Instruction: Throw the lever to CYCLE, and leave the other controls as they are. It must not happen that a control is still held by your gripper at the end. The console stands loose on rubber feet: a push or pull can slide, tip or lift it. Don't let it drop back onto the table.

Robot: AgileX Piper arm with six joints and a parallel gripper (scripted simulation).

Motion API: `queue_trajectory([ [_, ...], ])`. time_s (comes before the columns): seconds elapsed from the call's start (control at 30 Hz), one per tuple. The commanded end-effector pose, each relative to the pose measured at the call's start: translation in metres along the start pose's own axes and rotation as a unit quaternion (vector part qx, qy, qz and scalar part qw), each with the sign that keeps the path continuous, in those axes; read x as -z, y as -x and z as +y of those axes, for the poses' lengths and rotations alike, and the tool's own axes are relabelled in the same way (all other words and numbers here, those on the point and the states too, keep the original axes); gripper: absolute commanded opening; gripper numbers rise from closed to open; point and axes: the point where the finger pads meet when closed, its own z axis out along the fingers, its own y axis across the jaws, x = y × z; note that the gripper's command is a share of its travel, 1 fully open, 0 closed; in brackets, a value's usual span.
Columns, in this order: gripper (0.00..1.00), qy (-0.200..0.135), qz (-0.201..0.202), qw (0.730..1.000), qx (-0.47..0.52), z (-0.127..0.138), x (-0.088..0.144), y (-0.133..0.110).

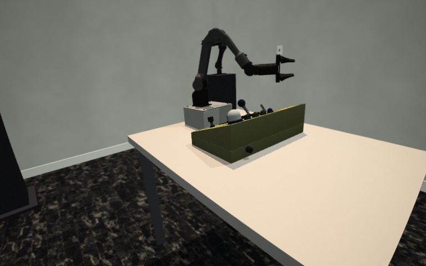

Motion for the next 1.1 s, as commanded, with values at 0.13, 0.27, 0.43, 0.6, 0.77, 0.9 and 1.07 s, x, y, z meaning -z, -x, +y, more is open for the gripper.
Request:
queue_trajectory([
  [0.13,1.0,-0.001,0.0,1.0,0.0,-0.001,0.0,0.0],
  [0.27,1.0,-0.001,0.0,1.0,0.0,-0.001,0.0,0.0],
  [0.43,1.0,-0.001,0.0,1.0,0.0,-0.001,0.0,0.0],
  [0.6,1.0,-0.001,0.0,1.0,0.0,-0.001,0.0,0.0],
  [0.77,1.0,0.008,-0.002,1.0,-0.012,0.002,0.001,0.003],
  [0.9,1.0,0.03,-0.004,0.999,-0.043,0.009,0.003,0.01],
  [1.07,1.0,0.068,-0.004,0.993,-0.095,0.02,0.008,0.022],
])
